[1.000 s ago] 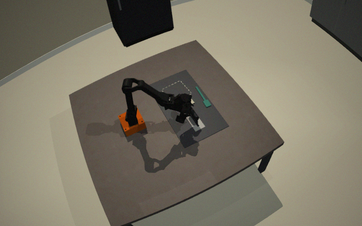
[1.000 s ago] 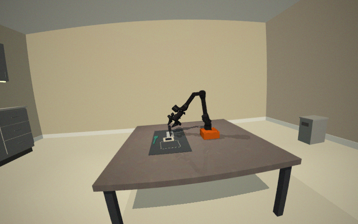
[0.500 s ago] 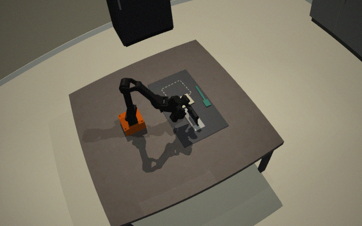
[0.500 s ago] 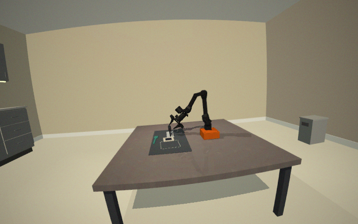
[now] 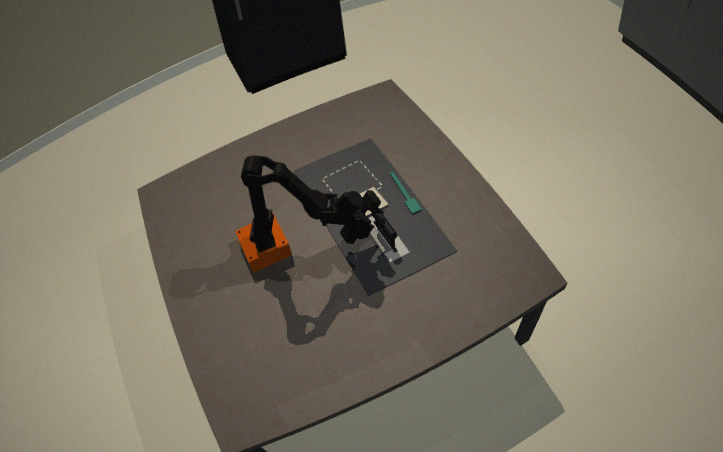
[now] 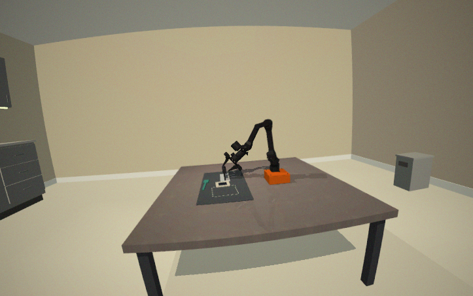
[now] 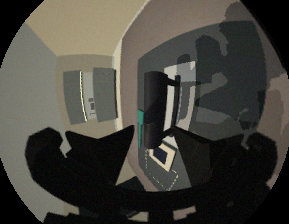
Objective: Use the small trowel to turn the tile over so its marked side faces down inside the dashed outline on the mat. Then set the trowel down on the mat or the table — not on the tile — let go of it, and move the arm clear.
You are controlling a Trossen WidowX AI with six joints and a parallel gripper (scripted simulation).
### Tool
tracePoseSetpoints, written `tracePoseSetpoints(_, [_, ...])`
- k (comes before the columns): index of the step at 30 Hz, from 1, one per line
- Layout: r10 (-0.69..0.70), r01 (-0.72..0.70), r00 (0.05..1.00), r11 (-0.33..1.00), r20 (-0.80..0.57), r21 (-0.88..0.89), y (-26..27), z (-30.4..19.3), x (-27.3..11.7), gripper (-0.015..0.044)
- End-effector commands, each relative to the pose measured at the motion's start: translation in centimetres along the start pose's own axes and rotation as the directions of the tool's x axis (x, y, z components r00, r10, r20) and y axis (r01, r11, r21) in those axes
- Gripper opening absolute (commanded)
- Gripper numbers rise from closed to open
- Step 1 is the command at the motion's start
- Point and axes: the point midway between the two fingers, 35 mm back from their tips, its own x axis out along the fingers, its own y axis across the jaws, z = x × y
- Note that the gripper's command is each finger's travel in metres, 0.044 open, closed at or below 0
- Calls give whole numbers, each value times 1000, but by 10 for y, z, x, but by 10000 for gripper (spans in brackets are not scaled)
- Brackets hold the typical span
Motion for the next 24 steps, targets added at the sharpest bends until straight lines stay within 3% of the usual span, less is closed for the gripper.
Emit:
tracePoseSetpoints(1, [-4,4,1000,1000,3,5,-1,1,7,300])
tracePoseSetpoints(24, [-2,2,1000,1000,2,6,-1,0,44,300])
